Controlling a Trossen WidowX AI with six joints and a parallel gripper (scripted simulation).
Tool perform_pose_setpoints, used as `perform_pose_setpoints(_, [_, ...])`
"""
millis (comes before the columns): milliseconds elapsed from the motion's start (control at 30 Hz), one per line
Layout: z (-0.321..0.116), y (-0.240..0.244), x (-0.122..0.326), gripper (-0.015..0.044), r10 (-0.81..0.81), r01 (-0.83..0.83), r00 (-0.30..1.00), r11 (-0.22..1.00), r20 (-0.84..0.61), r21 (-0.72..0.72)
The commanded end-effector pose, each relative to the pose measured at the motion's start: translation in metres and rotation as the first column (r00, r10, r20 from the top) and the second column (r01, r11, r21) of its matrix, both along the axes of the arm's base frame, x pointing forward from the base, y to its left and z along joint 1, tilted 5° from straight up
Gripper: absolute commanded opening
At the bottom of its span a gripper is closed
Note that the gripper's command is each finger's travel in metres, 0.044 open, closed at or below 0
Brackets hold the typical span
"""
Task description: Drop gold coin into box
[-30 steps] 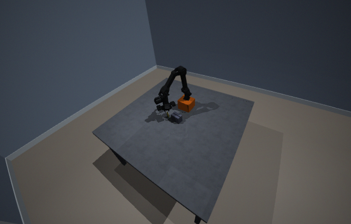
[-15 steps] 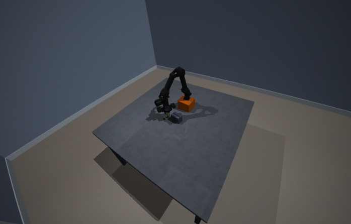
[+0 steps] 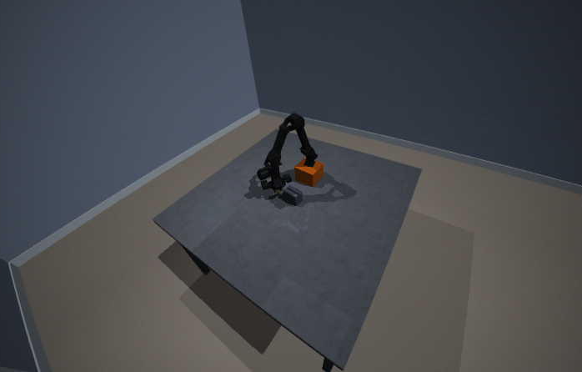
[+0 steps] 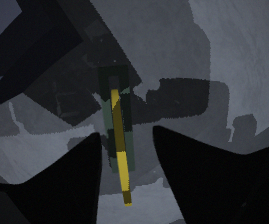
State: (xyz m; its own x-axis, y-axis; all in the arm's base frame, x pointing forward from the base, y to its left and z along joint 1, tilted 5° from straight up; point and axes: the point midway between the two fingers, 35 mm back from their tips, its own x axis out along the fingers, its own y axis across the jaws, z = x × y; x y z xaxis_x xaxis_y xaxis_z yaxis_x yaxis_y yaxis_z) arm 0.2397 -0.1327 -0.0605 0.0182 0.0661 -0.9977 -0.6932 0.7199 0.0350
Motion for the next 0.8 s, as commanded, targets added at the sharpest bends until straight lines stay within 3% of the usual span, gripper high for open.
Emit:
perform_pose_setpoints(0, [-0.0079, 0.0029, -0.003, 0.0161, -0.004, 0.004, 1.0, 1.0, -0.007, 0.008])
perform_pose_setpoints(133, [-0.0116, 0.0034, -0.0034, 0.0161, -0.004, 0.004, 1.0, 1.0, -0.007, 0.008])
perform_pose_setpoints(300, [-0.0116, 0.0034, -0.0034, 0.0029, -0.004, 0.004, 1.0, 1.0, -0.007, 0.008])
perform_pose_setpoints(467, [-0.0116, 0.0034, -0.0034, 0.0, -0.004, 0.004, 1.0, 1.0, -0.007, 0.008])
perform_pose_setpoints(767, [-0.0096, 0.0037, -0.0008, 0.0, -0.019, 0.019, 1.0, 1.0, 0.002, 0.01])
